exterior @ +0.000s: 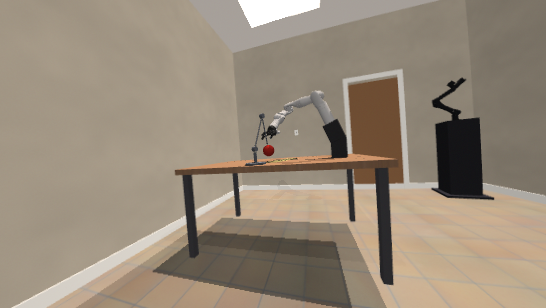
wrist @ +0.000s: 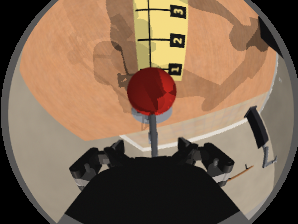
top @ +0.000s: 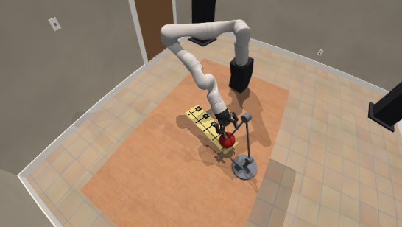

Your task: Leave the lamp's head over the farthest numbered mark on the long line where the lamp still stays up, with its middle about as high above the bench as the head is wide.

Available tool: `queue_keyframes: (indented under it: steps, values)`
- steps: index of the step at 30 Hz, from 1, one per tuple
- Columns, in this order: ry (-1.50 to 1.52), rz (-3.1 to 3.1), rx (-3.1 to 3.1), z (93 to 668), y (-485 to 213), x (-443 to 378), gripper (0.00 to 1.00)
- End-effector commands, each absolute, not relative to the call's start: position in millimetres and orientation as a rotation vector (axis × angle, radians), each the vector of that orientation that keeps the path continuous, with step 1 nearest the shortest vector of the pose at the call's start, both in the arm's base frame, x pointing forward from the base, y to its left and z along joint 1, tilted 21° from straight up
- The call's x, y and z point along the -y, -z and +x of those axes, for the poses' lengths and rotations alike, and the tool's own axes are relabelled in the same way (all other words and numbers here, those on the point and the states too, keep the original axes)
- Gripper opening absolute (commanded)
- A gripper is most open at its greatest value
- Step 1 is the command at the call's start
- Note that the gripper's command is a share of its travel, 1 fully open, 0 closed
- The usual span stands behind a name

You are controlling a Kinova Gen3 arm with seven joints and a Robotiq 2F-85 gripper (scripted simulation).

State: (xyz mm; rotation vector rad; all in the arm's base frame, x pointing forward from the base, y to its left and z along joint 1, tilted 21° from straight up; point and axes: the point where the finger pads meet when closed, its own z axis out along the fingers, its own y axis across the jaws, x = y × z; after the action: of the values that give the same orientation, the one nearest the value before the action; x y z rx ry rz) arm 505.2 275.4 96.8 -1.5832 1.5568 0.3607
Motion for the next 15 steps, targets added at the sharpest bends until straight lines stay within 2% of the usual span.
queue_keyframes:
  steps: [1, 5, 6, 15]
  values:
    - [-0.373, -1.583, -1.555, 502.5, -95.3, -280.0, 1.0]
    - [-0.378, -1.583, -1.554, 501.5, -94.5, -281.9, 1.0]
    - [-0.378, -1.583, -1.554, 501.6, -94.6, -281.8, 0.0]
    - [-0.374, -1.583, -1.554, 502.4, -95.4, -280.7, 0.0]
